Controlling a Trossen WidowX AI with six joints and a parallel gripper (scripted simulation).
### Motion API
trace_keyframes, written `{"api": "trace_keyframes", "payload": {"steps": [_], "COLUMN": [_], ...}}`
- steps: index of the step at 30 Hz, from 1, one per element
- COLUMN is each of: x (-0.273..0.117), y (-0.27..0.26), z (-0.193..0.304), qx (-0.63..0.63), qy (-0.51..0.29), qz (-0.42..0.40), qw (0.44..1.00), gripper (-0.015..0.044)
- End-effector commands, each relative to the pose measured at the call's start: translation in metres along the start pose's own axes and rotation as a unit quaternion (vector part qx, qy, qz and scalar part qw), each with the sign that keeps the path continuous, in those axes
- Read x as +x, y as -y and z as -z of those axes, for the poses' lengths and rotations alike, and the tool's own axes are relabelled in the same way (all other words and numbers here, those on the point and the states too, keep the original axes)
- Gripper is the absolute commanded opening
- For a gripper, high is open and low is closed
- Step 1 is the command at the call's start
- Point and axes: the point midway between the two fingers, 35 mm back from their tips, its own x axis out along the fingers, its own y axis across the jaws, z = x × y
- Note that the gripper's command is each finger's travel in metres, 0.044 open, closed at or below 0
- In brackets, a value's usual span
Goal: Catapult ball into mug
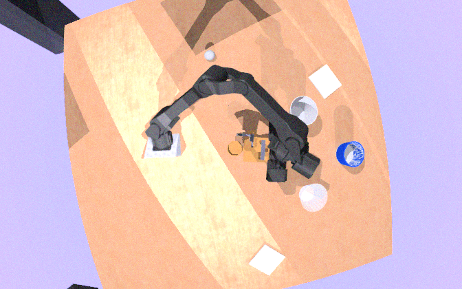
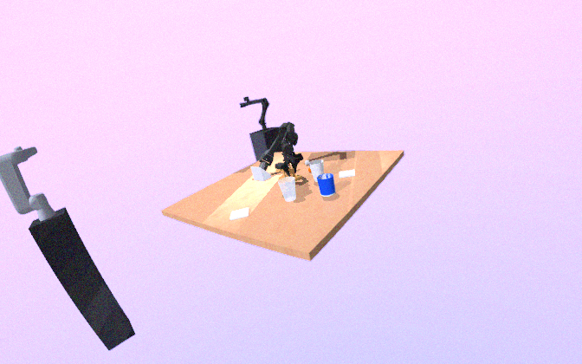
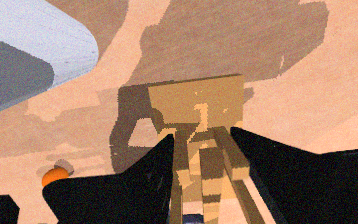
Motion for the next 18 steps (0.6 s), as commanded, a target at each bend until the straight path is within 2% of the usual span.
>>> {"api": "trace_keyframes", "payload": {"steps": [1,18], "x": [0.003,0.031], "y": [0.002,0.002], "z": [-0.001,-0.001], "qx": [0.002,0.003], "qy": [0.003,0.003], "qz": [0.002,0.001], "qw": [1.0,1.0], "gripper": [0.0,0.0]}}
